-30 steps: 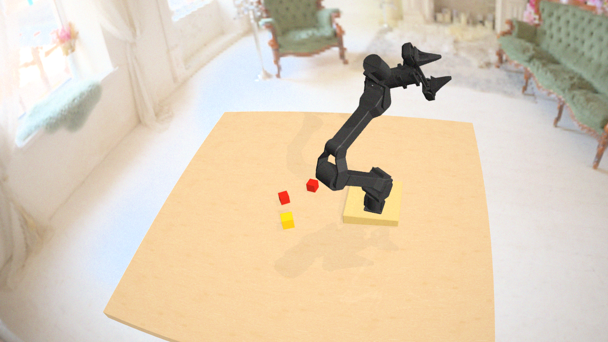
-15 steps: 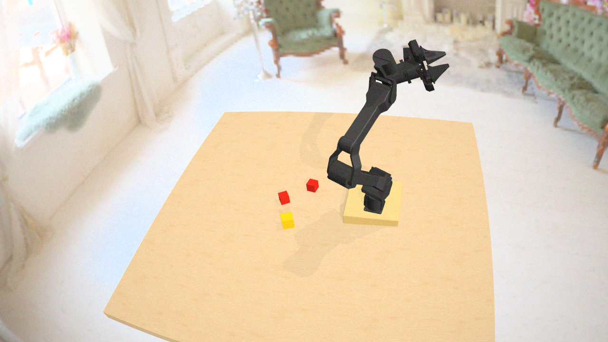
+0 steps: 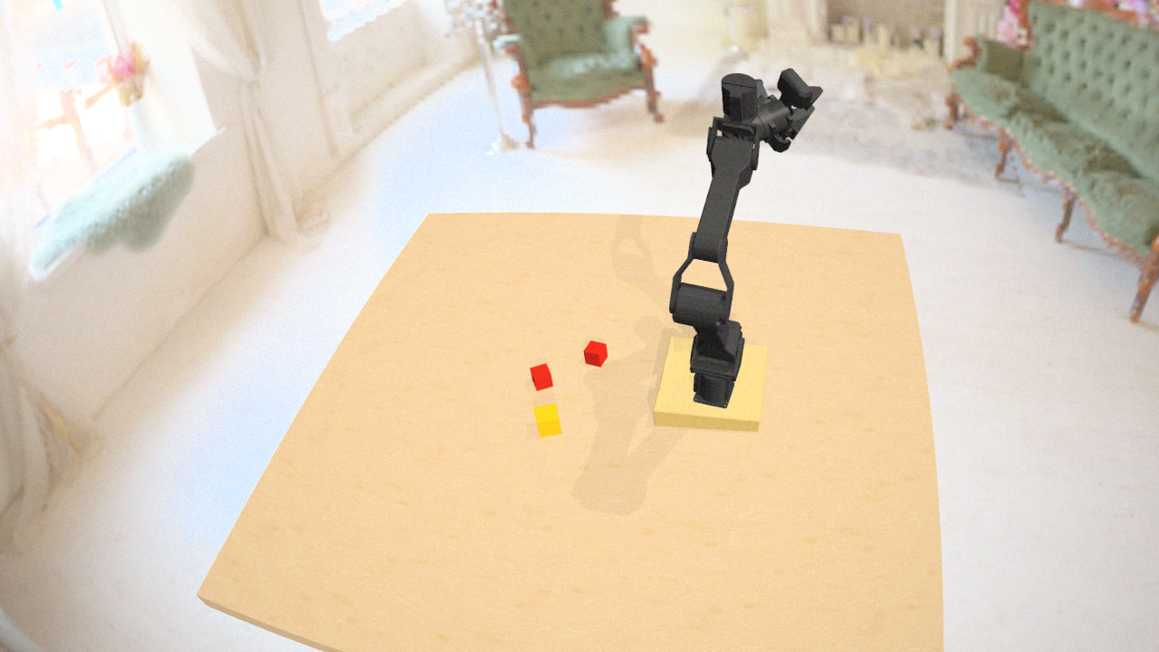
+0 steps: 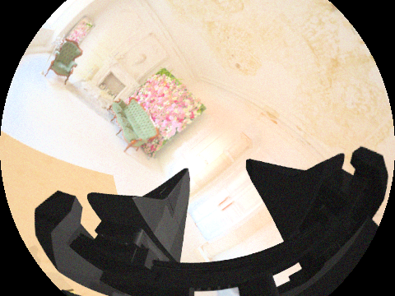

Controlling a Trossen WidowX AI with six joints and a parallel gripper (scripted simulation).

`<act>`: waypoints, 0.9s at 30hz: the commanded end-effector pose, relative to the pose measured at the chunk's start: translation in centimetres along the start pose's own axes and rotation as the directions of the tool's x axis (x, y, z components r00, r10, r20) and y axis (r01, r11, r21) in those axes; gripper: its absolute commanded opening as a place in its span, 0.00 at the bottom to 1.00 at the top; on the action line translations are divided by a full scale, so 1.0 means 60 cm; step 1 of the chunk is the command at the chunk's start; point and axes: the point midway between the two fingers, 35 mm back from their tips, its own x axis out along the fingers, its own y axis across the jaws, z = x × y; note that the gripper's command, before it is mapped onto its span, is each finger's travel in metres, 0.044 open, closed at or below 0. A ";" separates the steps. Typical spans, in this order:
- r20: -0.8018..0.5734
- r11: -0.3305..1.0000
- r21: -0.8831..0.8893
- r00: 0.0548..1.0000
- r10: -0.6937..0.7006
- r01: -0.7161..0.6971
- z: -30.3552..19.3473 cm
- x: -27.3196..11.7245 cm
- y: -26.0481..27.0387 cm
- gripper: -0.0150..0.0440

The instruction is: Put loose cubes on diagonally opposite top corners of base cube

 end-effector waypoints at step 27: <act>0.355 0.416 0.135 0.436 0.827 -0.899 0.278 -0.254 0.415 0.70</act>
